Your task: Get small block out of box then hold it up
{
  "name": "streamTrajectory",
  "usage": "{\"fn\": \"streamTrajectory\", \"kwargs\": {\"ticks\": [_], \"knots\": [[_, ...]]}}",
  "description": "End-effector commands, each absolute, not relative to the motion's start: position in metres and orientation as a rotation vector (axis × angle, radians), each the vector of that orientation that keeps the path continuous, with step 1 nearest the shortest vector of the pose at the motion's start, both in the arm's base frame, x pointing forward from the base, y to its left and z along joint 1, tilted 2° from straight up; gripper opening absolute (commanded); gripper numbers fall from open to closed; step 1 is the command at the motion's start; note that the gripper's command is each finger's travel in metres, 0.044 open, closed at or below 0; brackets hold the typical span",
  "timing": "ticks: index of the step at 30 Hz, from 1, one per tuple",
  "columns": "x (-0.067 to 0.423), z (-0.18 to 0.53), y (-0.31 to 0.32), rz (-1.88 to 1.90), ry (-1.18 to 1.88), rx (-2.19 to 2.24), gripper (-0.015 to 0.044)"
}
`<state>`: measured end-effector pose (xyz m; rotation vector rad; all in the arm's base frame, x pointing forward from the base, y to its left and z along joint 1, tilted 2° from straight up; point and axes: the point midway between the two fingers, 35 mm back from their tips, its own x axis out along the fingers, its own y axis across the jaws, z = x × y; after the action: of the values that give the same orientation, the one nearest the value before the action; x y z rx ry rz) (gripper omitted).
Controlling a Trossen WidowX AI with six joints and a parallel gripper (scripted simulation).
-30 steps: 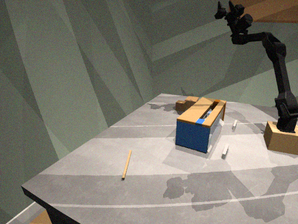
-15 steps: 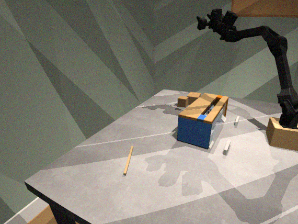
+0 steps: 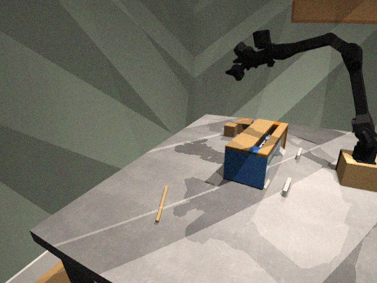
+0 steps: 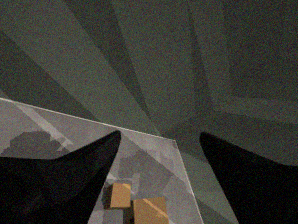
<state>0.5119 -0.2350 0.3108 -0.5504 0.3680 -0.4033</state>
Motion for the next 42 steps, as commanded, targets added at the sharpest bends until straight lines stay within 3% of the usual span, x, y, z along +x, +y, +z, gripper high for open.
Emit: {"fn": "streamTrajectory", "kwargs": {"ticks": [1,10,21,42], "knots": [[0.505,0.253,-0.186,-0.249,0.612,-0.638,0.04],[0.444,0.158,-0.089,0.169,1.079,-0.891,0.04],[0.309,0.111,-0.014,0.839,1.558,-1.286,0.04],[0.307,0.097,-0.013,0.853,1.566,-1.294,0.04]]}}
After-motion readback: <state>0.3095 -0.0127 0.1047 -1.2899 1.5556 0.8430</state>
